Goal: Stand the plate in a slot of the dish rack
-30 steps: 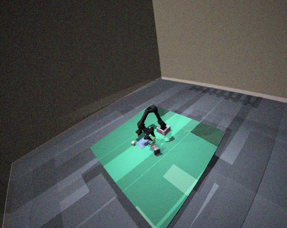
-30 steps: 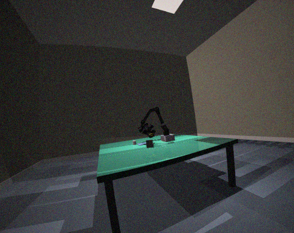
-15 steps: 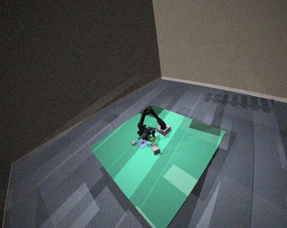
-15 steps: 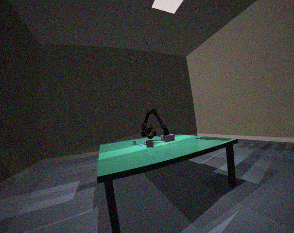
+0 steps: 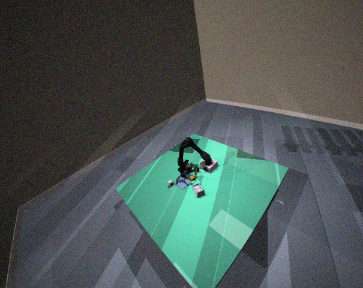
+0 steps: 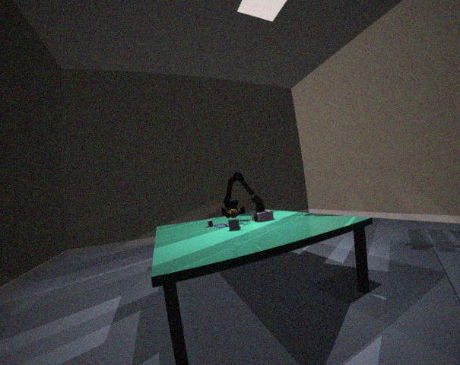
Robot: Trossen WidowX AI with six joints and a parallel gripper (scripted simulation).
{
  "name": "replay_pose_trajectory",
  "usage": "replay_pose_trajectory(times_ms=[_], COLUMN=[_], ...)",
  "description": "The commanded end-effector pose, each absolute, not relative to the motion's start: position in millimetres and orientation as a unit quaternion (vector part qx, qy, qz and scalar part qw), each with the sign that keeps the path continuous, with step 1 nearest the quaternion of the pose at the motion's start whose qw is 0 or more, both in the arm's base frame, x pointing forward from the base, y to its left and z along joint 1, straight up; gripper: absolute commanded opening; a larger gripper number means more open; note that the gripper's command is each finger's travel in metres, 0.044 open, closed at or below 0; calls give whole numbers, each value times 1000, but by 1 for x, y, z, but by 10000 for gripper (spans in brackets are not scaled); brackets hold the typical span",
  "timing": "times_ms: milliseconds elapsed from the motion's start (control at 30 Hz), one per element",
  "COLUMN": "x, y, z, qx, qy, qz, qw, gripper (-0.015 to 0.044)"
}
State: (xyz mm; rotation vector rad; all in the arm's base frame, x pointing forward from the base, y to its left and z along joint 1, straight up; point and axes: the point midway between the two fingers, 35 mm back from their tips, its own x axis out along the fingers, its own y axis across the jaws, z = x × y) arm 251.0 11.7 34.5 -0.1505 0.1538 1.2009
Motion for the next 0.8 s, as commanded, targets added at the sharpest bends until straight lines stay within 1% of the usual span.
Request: replay_pose_trajectory(times_ms=[0, 767], x=[251, 259], y=[11, 31], z=[34, 4], qx=[-61, -71], qy=[72, 71], qz=[558, 559], qw=[824, 823], gripper=[0, 0])
